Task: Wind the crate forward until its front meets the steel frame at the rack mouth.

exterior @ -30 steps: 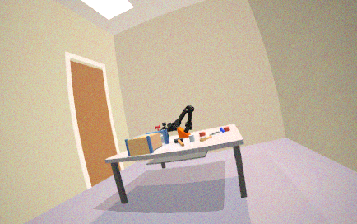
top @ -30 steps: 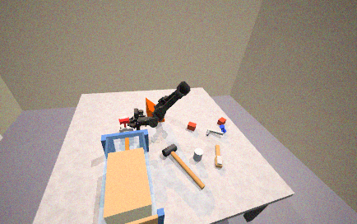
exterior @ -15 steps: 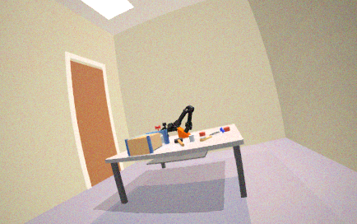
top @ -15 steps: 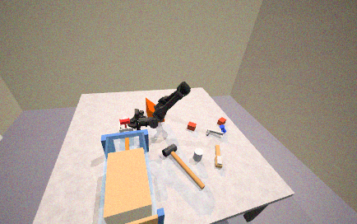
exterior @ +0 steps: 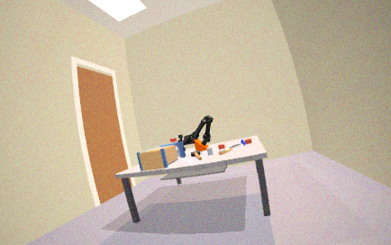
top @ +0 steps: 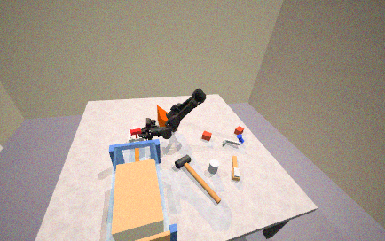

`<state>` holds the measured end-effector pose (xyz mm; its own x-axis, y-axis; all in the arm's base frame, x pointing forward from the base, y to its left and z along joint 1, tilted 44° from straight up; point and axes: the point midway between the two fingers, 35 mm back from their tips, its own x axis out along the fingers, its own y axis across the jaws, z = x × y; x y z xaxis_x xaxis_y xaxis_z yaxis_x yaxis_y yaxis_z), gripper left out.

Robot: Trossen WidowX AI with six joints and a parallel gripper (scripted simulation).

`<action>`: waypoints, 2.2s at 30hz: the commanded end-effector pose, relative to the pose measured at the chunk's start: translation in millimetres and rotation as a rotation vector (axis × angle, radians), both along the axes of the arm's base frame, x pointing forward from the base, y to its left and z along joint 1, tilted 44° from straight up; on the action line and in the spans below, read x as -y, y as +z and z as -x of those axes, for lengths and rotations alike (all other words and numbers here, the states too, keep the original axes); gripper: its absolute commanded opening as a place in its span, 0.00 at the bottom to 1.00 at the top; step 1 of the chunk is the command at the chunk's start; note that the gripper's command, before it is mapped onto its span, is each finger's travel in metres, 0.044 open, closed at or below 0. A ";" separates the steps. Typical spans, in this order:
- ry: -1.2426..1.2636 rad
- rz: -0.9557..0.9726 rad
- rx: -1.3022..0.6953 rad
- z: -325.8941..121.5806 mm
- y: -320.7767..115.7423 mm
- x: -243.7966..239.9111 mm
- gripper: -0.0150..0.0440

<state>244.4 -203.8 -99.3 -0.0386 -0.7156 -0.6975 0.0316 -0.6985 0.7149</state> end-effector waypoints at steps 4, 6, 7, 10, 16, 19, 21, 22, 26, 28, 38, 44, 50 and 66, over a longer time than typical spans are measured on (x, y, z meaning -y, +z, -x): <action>-0.004 0.012 0.004 1.6 -1.2 -0.5 0.25; -0.003 0.012 0.005 1.8 -2.0 -1.2 0.25; -0.003 0.012 0.005 1.9 -2.3 -1.4 0.25; -0.001 0.007 0.004 2.0 -3.0 -1.9 0.25; 0.002 0.000 0.002 2.1 -5.0 -3.2 0.25; 0.002 0.000 0.002 2.1 -5.0 -3.2 0.25; 0.001 0.000 0.002 2.4 -5.4 -3.2 0.25; 0.001 0.000 0.002 2.6 -5.8 -3.3 0.25; 0.003 0.002 -0.001 2.3 -5.1 -2.9 0.30; 0.003 0.002 -0.001 2.3 -5.1 -2.9 0.39; 0.003 0.002 -0.001 2.3 -5.1 -2.9 0.66; 0.003 0.002 -0.001 2.3 -5.1 -2.9 0.66; 0.003 0.002 -0.001 2.3 -5.1 -2.9 0.66; 0.003 0.002 -0.001 2.3 -5.1 -2.9 0.66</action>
<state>242.6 -200.0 -105.1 -0.0340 -0.7121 -0.7013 0.0351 -0.7021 0.7112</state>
